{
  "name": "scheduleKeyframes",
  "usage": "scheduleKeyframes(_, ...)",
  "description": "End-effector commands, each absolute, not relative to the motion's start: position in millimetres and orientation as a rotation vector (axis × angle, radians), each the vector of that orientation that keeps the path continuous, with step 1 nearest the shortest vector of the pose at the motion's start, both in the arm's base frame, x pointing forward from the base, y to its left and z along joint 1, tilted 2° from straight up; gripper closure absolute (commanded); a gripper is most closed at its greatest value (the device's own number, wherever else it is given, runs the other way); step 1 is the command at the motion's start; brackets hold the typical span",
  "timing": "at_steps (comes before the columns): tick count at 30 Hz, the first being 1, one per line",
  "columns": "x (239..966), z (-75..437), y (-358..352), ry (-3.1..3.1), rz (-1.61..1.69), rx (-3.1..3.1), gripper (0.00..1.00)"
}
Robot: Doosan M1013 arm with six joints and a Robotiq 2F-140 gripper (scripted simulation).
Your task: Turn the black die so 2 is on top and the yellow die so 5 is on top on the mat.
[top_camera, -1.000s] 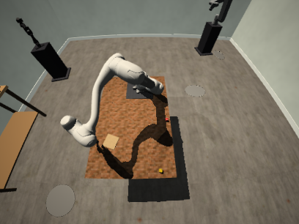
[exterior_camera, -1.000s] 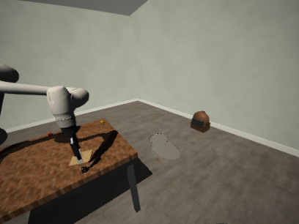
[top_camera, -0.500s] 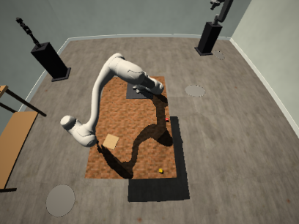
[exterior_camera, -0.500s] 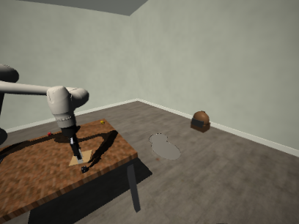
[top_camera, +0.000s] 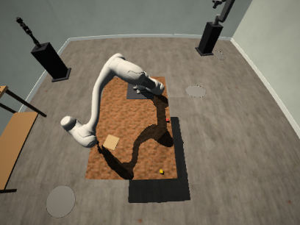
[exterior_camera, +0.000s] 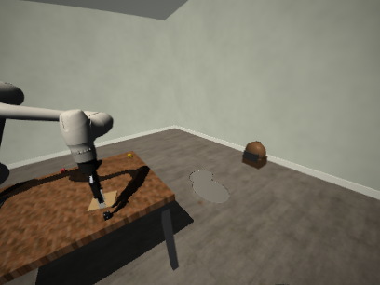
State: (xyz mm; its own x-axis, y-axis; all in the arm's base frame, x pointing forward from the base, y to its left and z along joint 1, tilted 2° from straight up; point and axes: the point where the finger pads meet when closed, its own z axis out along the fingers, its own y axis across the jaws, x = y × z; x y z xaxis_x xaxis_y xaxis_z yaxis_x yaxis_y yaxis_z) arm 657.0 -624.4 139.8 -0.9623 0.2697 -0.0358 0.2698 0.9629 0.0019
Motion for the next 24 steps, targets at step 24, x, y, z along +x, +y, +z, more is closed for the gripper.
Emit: scheduleKeyframes(24,658,118,-625,3.077,-0.005,0.423,0.65)
